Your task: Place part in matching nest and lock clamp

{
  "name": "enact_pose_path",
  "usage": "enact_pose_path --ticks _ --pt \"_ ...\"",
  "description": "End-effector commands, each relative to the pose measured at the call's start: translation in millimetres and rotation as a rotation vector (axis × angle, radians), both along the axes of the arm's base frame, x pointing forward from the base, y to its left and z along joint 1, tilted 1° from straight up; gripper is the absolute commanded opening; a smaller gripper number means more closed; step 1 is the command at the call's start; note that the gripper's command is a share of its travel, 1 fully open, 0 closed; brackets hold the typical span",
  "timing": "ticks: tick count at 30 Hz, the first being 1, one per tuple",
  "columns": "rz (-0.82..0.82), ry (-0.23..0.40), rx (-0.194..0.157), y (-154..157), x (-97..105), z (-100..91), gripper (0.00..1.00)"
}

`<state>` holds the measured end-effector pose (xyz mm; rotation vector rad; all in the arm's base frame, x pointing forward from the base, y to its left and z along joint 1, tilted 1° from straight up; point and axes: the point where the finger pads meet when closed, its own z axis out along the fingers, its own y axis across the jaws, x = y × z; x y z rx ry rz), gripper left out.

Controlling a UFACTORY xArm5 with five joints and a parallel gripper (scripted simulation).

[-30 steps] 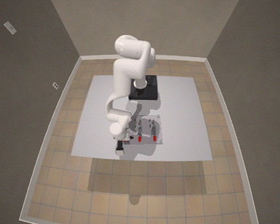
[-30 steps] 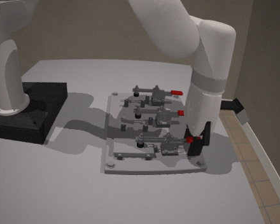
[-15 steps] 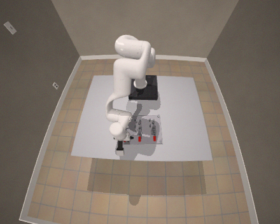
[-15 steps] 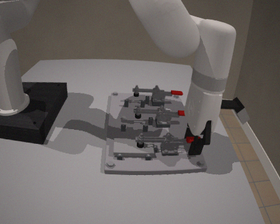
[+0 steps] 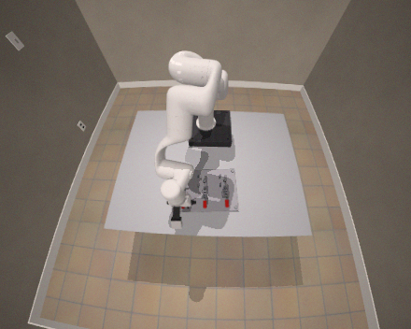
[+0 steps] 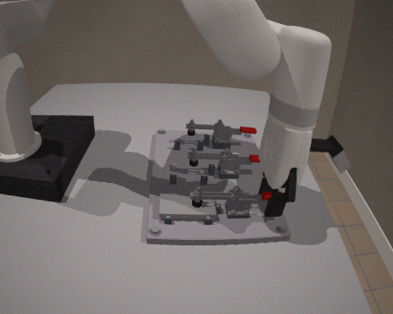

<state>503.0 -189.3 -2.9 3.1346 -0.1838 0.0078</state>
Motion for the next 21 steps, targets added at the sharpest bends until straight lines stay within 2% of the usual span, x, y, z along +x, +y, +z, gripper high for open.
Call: enact_pose_path --ticks 1,5,15,21 --pt "0.0 -0.005 -0.002 0 2 9.1 0.47" --pt "0.0 -0.005 -0.002 0 2 15.7 0.47" --pt "0.0 -0.005 -0.002 0 2 53.2 0.47" --pt "0.0 -0.005 -0.002 1 2 59.6 0.47"
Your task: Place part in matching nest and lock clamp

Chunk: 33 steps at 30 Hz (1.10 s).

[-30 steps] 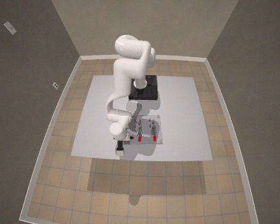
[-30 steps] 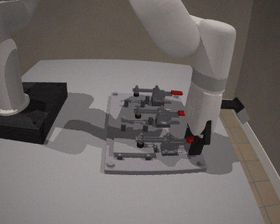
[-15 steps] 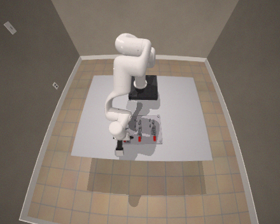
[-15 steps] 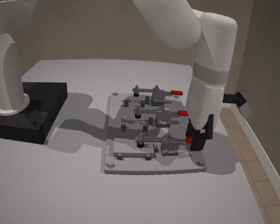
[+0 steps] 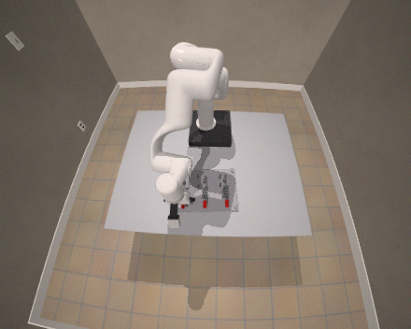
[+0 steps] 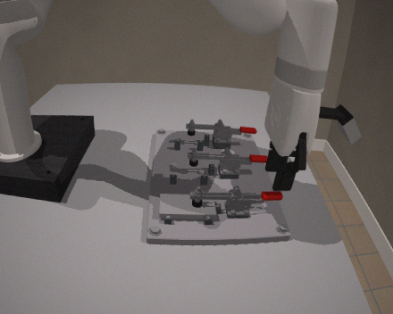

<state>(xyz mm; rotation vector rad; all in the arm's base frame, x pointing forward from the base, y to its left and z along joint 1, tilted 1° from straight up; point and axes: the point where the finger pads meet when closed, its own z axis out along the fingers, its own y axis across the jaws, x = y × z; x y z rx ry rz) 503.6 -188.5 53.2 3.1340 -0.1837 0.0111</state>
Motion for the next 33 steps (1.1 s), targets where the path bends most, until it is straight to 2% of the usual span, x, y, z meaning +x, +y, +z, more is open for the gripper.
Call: enact_pose_path --ticks 1,15,16,33 --pt "0.0 -0.003 -0.001 -0.3 0.9 3.5 0.47" --pt "0.0 -0.003 -0.001 -0.3 0.9 3.7 0.47" --pt "0.0 -0.003 -0.001 -0.3 0.9 3.7 0.0" --pt "0.0 -0.003 -0.001 -0.3 0.9 3.7 0.0"
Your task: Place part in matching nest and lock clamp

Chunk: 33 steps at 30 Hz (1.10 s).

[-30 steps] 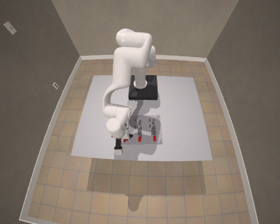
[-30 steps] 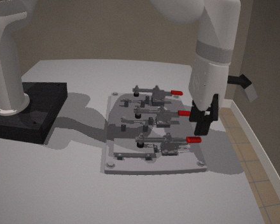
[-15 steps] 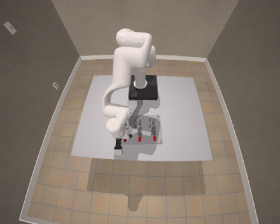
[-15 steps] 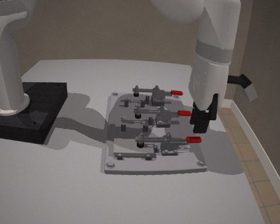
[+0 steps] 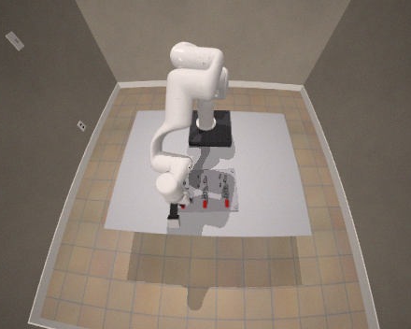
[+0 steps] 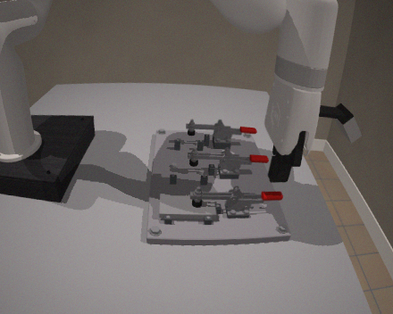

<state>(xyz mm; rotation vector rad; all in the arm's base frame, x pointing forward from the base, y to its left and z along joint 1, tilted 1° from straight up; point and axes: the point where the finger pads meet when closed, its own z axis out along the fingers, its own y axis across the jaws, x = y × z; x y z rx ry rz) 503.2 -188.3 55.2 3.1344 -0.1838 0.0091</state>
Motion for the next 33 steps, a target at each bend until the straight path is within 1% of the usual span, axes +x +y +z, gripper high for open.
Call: enact_pose_path --ticks 1,33 --pt "0.0 -0.004 -0.001 -0.5 1.3 1.8 0.0" --pt "0.0 -0.004 -0.001 -0.3 4.8 1.8 0.0"
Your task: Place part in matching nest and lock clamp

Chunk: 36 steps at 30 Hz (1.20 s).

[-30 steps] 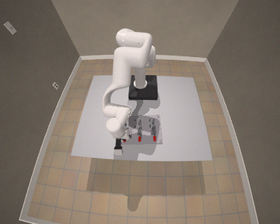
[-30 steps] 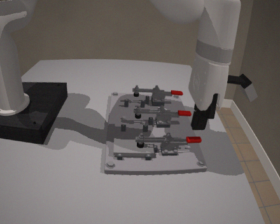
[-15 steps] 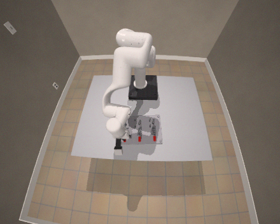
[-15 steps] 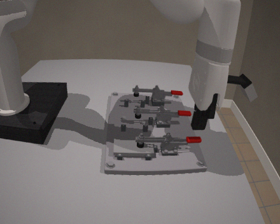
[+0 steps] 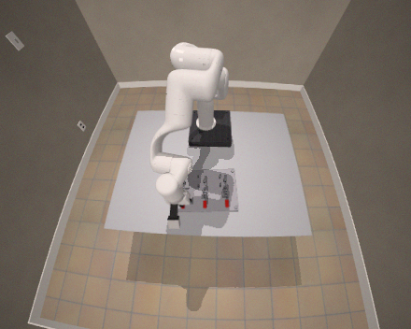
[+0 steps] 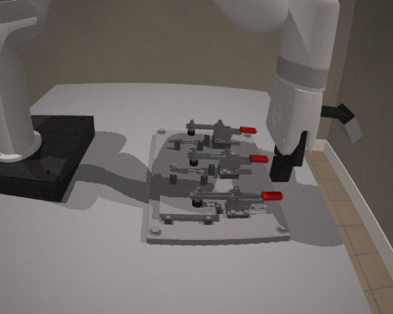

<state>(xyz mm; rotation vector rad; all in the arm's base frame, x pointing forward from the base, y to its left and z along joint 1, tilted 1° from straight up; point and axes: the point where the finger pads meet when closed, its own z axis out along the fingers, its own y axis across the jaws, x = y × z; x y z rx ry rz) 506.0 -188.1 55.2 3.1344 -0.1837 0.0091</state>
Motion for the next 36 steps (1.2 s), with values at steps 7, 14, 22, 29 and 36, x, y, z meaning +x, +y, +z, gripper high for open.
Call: enact_pose_path --ticks 7,14,22,29,36 --pt "0.0 -0.004 -0.001 0 2 1.8 0.0" --pt "0.0 -0.004 -0.001 0 2 0.4 0.0" --pt "0.0 -0.004 -0.001 -1 2 -4.7 0.0" --pt "0.0 -0.004 -0.001 -1 2 -10.4 0.0" --pt "0.0 -0.004 -0.001 -1 2 -11.2 0.0"
